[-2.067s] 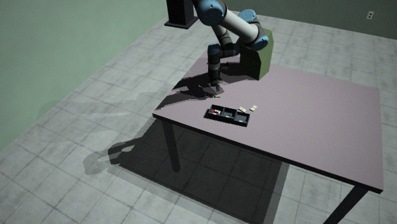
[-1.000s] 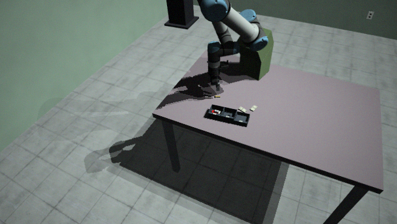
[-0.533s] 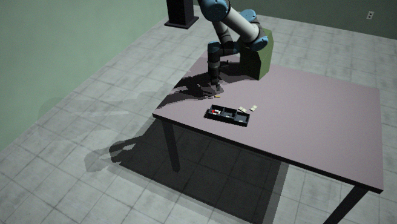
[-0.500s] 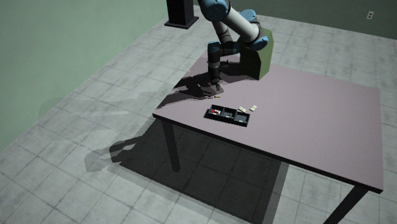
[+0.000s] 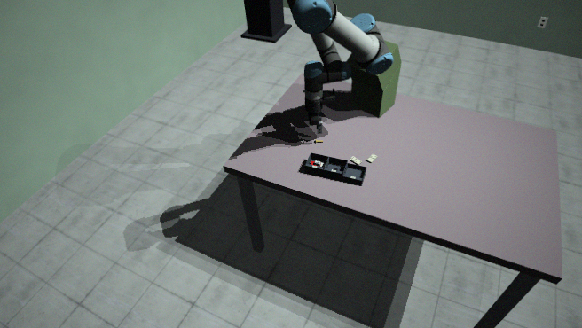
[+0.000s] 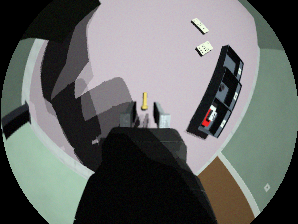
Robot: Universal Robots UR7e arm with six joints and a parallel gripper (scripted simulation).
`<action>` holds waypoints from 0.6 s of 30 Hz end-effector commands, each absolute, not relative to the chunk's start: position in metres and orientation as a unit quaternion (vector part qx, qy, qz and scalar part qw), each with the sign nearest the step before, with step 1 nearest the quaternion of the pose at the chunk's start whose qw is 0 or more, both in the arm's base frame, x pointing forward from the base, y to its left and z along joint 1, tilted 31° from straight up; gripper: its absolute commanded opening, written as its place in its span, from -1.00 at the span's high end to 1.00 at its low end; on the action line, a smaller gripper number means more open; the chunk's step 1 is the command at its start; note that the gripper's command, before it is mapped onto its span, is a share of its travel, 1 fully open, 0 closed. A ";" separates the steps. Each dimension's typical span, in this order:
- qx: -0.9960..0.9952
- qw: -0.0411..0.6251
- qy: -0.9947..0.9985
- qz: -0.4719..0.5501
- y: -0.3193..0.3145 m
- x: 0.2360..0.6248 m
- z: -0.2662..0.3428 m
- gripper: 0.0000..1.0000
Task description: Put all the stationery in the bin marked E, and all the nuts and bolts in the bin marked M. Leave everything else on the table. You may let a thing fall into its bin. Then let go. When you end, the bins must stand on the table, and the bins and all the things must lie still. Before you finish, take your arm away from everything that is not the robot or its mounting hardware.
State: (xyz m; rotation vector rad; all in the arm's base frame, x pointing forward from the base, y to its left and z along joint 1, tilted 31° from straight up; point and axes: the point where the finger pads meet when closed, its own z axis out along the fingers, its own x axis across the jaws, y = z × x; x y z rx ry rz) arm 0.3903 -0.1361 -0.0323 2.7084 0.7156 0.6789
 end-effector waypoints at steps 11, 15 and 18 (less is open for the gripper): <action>0.932 0.129 0.246 0.234 -0.142 0.414 -0.073 -0.24; 0.932 0.129 0.246 0.234 -0.144 0.419 -0.081 -0.24; 0.932 0.129 0.246 0.234 -0.144 0.419 -0.081 -0.24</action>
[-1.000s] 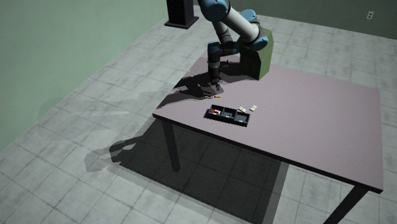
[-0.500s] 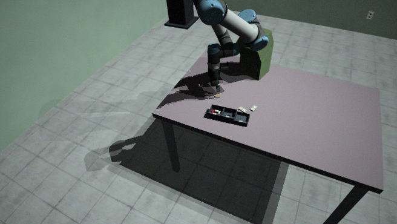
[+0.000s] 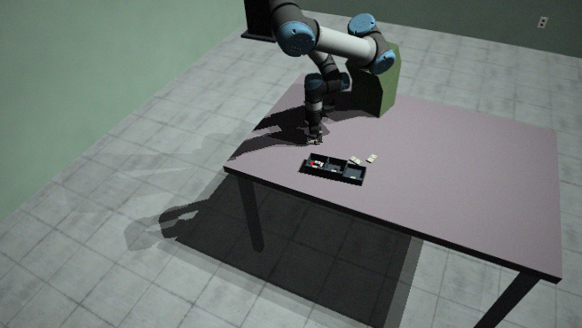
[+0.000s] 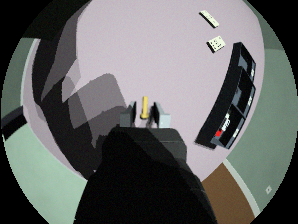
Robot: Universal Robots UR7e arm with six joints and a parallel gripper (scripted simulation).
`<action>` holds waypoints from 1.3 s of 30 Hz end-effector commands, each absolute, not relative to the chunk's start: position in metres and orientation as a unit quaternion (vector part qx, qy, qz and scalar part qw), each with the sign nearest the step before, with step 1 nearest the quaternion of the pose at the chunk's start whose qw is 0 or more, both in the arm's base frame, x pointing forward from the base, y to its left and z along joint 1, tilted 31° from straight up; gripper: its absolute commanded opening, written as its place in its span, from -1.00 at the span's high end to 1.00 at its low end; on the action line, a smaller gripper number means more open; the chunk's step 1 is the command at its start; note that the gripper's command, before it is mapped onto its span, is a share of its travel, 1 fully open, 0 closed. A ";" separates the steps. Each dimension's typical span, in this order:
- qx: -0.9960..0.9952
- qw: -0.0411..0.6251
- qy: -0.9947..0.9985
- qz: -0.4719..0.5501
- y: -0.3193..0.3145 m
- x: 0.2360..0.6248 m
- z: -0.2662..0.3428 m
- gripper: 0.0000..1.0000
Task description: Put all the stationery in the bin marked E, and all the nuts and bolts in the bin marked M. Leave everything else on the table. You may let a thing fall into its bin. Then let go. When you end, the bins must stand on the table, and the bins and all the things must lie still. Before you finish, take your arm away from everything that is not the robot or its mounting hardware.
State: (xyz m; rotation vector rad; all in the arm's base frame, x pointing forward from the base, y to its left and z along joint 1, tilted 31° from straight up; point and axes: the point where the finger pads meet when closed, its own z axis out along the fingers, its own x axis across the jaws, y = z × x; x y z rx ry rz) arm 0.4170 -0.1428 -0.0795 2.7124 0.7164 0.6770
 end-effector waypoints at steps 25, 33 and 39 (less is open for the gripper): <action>0.932 0.129 0.246 0.234 -0.145 0.425 -0.091 1.00; 0.932 0.129 0.246 0.234 -0.145 0.425 -0.091 1.00; 0.932 0.129 0.246 0.234 -0.145 0.425 -0.091 1.00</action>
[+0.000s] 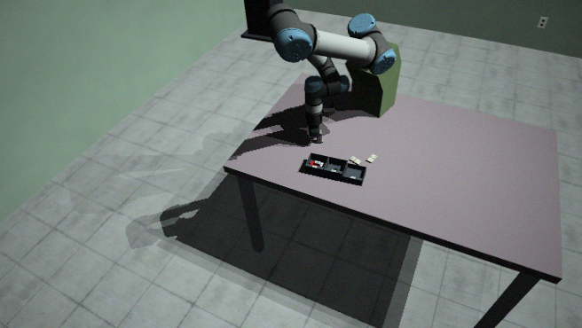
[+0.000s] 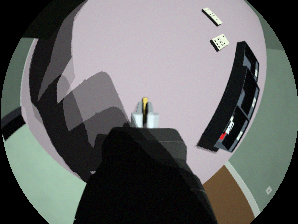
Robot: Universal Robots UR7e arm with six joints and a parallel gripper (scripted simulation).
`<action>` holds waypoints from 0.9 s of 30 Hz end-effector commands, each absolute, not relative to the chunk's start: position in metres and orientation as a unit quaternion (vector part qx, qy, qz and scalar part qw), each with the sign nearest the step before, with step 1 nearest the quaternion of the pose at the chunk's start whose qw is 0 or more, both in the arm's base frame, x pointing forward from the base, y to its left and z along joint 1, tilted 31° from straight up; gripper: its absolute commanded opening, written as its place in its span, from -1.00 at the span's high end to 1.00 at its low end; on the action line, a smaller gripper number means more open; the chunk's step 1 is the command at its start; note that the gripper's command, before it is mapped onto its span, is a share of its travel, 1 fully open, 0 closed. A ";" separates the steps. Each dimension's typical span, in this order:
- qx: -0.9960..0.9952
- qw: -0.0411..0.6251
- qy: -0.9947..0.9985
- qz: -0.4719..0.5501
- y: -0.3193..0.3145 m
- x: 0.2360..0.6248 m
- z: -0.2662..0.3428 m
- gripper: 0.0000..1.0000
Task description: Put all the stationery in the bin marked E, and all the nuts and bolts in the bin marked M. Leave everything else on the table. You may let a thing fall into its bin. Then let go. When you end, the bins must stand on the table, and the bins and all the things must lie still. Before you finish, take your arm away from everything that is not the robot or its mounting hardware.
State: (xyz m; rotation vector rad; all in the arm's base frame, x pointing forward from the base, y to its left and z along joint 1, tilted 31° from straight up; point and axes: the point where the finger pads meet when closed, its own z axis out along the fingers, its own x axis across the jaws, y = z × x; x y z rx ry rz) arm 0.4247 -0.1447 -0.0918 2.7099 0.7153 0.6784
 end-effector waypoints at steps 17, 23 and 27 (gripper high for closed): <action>0.932 0.129 0.246 0.234 -0.145 0.425 -0.091 1.00; 0.932 0.129 0.246 0.234 -0.142 0.415 -0.074 1.00; 0.932 0.129 0.246 0.234 -0.141 0.408 -0.063 1.00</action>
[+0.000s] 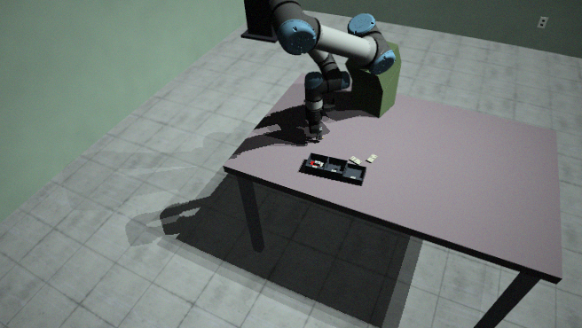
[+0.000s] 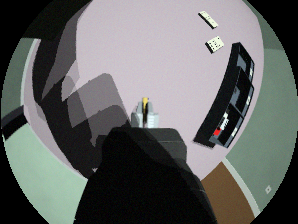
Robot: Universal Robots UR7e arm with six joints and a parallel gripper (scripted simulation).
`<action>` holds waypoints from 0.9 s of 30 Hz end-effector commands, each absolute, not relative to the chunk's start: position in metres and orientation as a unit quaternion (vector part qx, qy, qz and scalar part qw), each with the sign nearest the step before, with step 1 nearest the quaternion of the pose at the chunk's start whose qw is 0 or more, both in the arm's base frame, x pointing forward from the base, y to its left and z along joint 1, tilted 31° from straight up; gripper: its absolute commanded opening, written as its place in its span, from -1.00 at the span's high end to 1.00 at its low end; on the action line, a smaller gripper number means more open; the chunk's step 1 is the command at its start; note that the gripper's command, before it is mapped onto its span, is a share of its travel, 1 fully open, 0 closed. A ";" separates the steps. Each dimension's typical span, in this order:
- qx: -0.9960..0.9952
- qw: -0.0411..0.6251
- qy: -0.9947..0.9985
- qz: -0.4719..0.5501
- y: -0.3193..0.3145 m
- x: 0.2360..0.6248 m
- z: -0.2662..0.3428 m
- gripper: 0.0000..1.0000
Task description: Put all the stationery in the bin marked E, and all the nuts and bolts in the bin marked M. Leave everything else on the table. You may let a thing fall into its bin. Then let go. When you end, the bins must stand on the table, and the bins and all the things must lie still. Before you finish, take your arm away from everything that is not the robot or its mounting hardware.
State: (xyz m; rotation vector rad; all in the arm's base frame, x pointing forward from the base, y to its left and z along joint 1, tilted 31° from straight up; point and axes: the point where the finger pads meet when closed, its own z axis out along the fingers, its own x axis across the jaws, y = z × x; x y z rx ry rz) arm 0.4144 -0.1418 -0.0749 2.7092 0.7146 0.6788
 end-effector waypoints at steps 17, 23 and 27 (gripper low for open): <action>0.932 0.129 0.246 0.234 -0.137 0.395 -0.040 1.00; 0.932 0.129 0.246 0.234 -0.137 0.395 -0.040 1.00; 0.932 0.129 0.246 0.234 -0.137 0.395 -0.040 1.00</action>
